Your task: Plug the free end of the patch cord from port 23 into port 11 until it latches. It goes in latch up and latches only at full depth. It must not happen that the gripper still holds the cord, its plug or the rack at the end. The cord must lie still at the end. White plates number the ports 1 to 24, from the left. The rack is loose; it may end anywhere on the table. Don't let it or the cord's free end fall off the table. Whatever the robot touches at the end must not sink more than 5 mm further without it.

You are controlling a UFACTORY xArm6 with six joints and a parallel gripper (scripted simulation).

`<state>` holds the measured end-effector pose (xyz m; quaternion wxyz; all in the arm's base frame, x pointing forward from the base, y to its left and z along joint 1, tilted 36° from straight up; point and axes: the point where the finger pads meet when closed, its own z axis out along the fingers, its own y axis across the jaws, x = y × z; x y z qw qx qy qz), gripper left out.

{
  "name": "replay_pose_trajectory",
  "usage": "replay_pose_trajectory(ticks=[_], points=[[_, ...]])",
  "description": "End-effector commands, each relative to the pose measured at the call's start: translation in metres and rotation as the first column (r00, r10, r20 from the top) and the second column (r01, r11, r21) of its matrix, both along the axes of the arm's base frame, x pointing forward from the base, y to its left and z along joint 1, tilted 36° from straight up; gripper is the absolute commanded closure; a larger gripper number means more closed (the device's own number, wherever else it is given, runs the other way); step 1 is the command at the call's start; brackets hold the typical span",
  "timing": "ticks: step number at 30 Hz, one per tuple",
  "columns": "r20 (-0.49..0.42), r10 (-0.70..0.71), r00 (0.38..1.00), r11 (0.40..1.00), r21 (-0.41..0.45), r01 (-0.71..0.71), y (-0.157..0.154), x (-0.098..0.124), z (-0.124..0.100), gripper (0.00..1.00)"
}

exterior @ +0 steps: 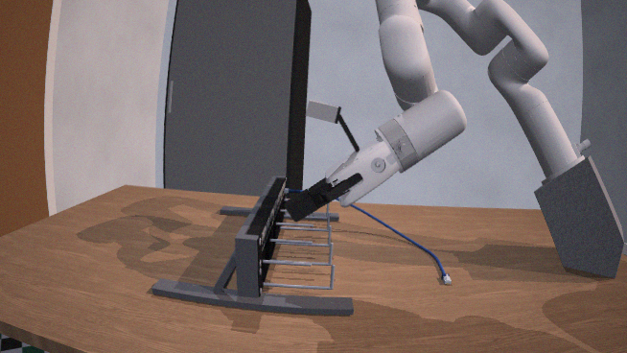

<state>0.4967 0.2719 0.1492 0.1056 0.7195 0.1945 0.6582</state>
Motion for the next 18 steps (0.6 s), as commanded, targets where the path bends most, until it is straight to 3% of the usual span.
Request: replay_pose_trajectory(ticks=[1,18], points=[[0.002,0.001,1.0,1.0,0.002,-0.001,0.0009,0.0002,0.0012,1.0],[0.002,0.001,1.0,1.0,0.002,-0.001,0.0009,0.0001,0.0013,1.0]])
